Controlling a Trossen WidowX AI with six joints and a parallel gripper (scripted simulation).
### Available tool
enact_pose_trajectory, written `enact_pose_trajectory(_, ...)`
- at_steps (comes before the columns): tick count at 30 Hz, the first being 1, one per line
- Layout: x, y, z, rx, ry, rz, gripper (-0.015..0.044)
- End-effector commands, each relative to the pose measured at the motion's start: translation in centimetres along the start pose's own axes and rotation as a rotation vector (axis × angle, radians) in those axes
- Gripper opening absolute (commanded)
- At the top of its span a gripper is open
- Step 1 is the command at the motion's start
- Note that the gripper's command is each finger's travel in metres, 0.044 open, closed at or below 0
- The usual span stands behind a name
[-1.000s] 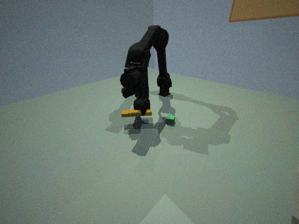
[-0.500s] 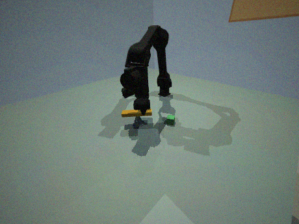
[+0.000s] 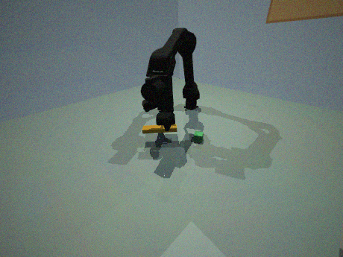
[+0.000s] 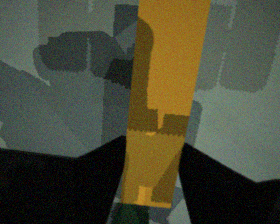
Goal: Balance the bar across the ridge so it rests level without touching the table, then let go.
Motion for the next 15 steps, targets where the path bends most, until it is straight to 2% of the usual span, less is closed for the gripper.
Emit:
enact_pose_trajectory(1,0.00,0.00,0.00,0.000,0.000,0.000,0.0000)
enact_pose_trajectory(2,0.00,0.00,0.00,0.000,0.000,0.000,0.0000)
enact_pose_trajectory(8,0.00,0.00,0.00,0.000,0.000,0.000,0.0158)
enact_pose_trajectory(15,0.00,0.00,0.00,0.000,0.000,0.000,0.0167)
Point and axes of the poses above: the point midway between the two fingers, 35 mm back from their tips, its own z axis back along the fingers, its own x axis across the jaws, y = z × x, the point moved 5 cm from there along z, back along the fingers, and after that the axes turned 14 degrees about z, right-handed, at the moved point
